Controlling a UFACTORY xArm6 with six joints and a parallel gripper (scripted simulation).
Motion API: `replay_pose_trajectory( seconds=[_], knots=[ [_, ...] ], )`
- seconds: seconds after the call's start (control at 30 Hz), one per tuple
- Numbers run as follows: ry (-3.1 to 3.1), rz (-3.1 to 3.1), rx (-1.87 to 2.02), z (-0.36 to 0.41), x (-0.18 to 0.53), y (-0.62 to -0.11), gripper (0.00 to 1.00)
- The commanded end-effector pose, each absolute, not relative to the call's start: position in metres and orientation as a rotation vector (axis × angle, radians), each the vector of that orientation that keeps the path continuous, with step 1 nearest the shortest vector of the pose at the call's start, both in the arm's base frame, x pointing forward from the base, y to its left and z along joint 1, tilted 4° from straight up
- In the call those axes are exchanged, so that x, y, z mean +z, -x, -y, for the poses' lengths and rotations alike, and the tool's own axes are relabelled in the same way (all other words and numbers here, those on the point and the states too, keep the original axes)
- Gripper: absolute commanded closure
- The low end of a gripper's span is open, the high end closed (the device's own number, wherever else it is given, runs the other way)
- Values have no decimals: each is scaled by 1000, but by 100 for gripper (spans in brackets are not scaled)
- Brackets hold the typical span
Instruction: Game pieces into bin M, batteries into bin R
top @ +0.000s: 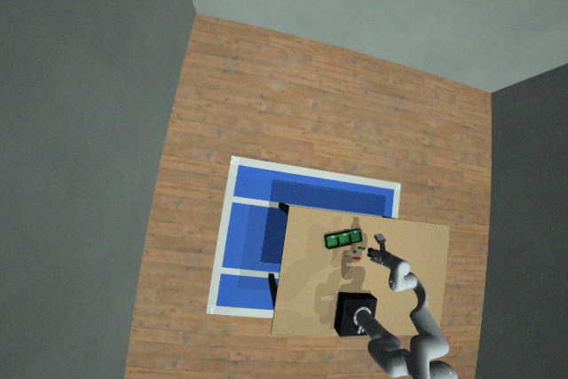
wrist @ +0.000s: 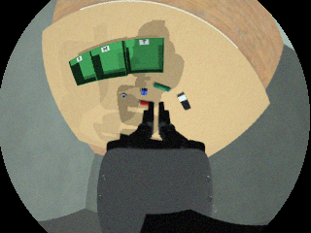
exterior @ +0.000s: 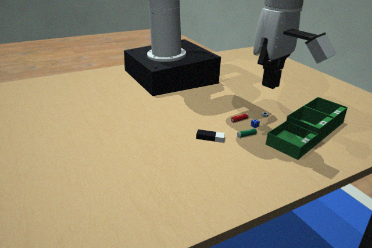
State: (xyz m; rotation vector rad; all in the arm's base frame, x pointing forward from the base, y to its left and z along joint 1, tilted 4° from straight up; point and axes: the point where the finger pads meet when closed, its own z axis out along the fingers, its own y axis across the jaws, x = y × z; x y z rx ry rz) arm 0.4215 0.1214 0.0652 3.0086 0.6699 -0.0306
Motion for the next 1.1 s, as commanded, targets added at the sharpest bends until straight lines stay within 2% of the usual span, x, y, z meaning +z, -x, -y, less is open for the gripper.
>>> replay_pose_trajectory(
  seconds=[0.0,0.33,1.07],
  knots=[
    [-3009,-670,-24,-137,45,-441,93],
    [-3009,-670,-24,-166,2,-472,93],
    [-3009,-670,-24,-164,-43,-472,93]
  ],
)
